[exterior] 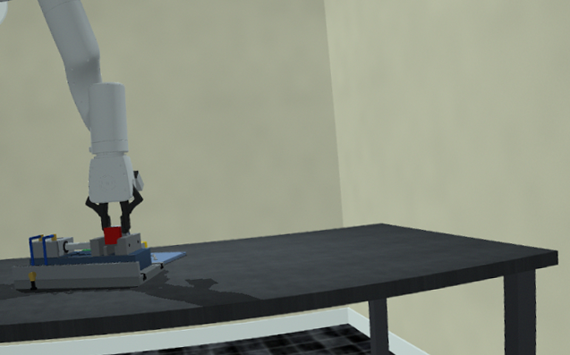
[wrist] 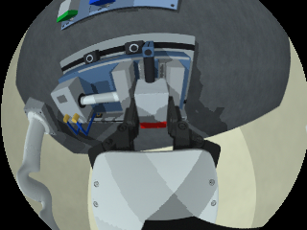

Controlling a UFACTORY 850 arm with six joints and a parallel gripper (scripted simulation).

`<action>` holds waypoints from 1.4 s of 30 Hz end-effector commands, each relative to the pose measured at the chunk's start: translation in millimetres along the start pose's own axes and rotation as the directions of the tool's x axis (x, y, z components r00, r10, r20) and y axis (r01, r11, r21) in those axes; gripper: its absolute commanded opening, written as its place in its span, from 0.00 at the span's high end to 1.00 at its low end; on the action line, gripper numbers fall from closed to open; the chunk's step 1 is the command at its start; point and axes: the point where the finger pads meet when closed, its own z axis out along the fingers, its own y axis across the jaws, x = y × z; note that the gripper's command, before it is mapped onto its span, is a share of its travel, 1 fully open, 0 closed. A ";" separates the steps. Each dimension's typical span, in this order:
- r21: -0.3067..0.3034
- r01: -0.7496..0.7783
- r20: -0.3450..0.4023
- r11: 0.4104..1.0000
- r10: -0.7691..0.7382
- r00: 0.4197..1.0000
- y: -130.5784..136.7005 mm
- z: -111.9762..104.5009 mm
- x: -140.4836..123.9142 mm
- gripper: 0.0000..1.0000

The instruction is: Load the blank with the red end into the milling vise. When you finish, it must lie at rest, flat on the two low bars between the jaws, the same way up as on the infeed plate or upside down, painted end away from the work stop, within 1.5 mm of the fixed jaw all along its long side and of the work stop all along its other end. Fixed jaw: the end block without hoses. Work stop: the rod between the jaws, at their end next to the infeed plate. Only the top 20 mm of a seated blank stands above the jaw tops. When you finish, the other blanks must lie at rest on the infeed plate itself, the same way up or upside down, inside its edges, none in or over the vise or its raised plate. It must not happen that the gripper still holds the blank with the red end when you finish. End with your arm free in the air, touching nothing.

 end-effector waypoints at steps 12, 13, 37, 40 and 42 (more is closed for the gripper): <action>-0.002 0.000 0.000 1.000 0.000 1.000 0.9 0.3 0.3 1.00; -0.002 0.000 0.000 1.000 0.000 1.000 0.9 0.4 0.4 1.00; -0.002 0.000 0.000 1.000 0.000 1.000 0.9 1.7 0.4 1.00; -0.002 0.000 0.000 1.000 0.000 1.000 0.9 1.4 0.3 0.00; -0.002 0.000 0.000 1.000 0.000 1.000 0.9 1.4 0.3 0.00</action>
